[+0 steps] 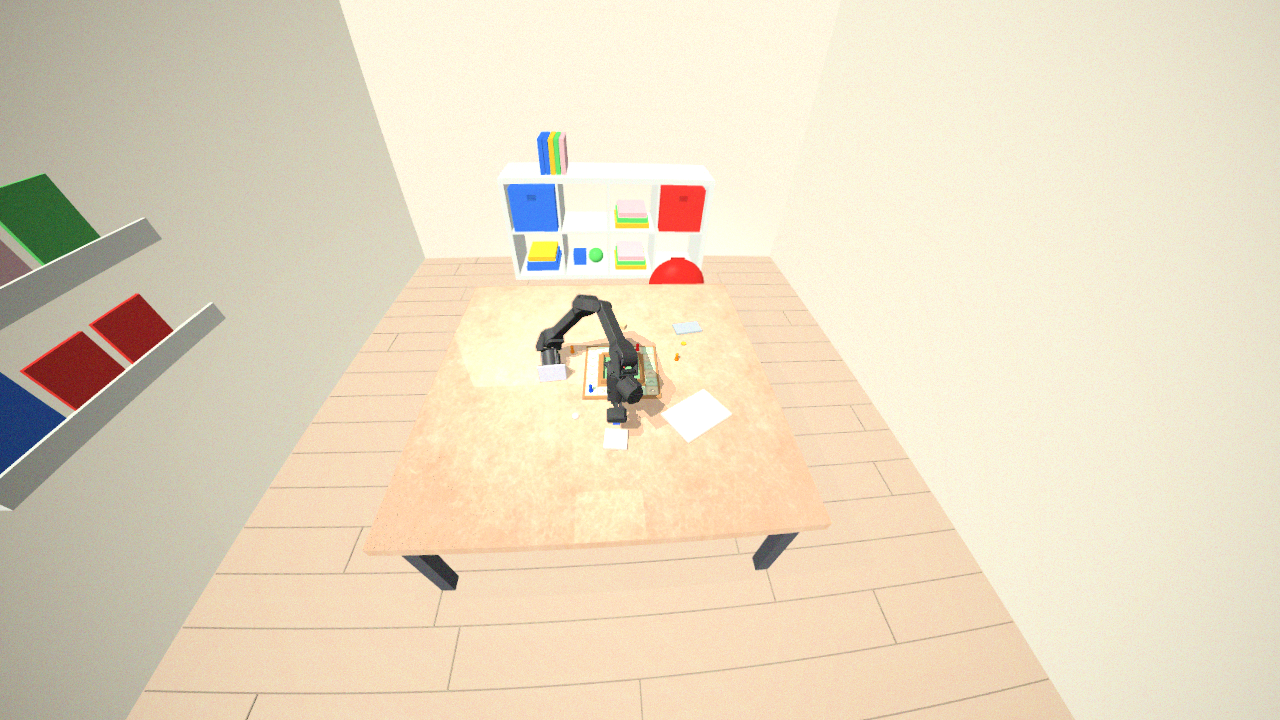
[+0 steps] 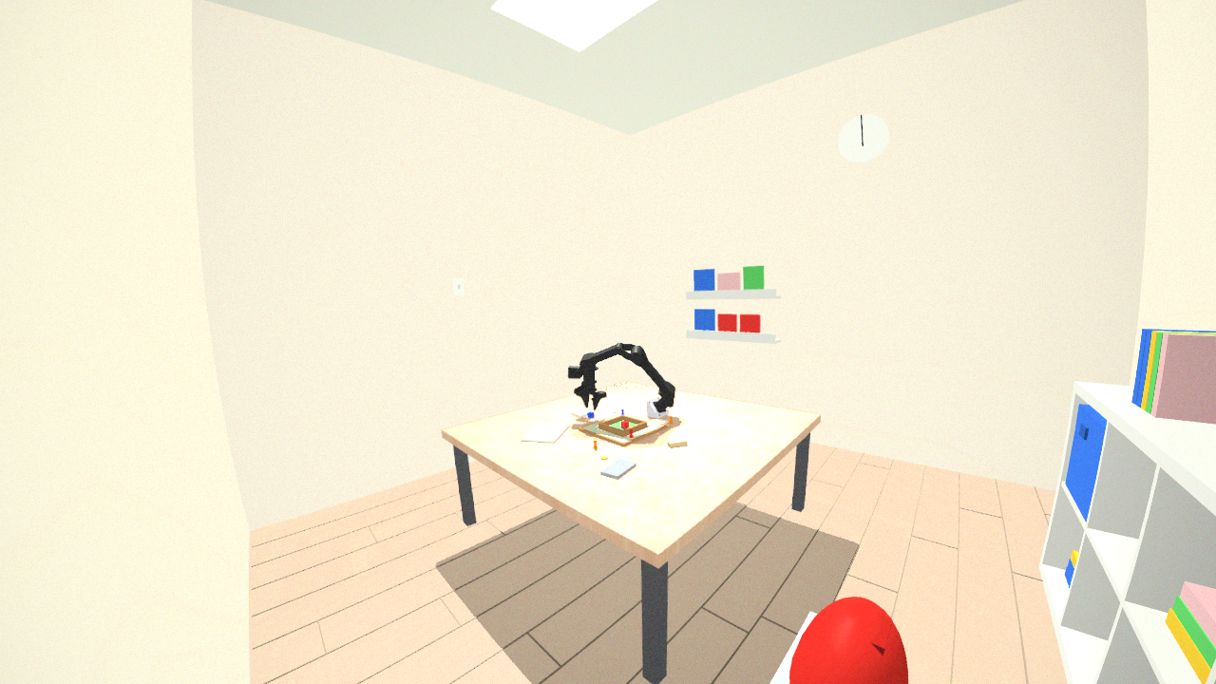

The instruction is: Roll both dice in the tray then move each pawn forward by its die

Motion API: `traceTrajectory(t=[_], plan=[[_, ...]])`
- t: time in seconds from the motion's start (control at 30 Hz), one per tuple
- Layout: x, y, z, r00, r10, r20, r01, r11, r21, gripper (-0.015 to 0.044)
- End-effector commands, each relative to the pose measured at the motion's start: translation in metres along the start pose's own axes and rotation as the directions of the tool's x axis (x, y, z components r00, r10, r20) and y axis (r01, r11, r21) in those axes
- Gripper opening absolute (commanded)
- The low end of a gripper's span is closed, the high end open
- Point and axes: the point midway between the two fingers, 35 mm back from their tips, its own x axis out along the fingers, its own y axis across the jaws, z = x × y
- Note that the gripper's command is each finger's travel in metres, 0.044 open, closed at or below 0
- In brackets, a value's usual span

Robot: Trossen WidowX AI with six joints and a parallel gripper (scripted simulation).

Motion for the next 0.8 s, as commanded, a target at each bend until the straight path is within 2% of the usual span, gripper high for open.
traceTrajectory(t=[0.0, 0.67, 0.77], plan=[[0.004, 0.001, 0.000, 1.000, 0.002, 0.006, -0.002, 1.000, 0.007, 0.0275], [0.033, 0.000, 0.000, 1.000, 0.003, 0.006, -0.003, 1.000, 0.007, 0.0275], [0.033, 0.000, 0.000, 1.000, 0.003, 0.006, -0.003, 1.000, 0.007, 0.0196]])
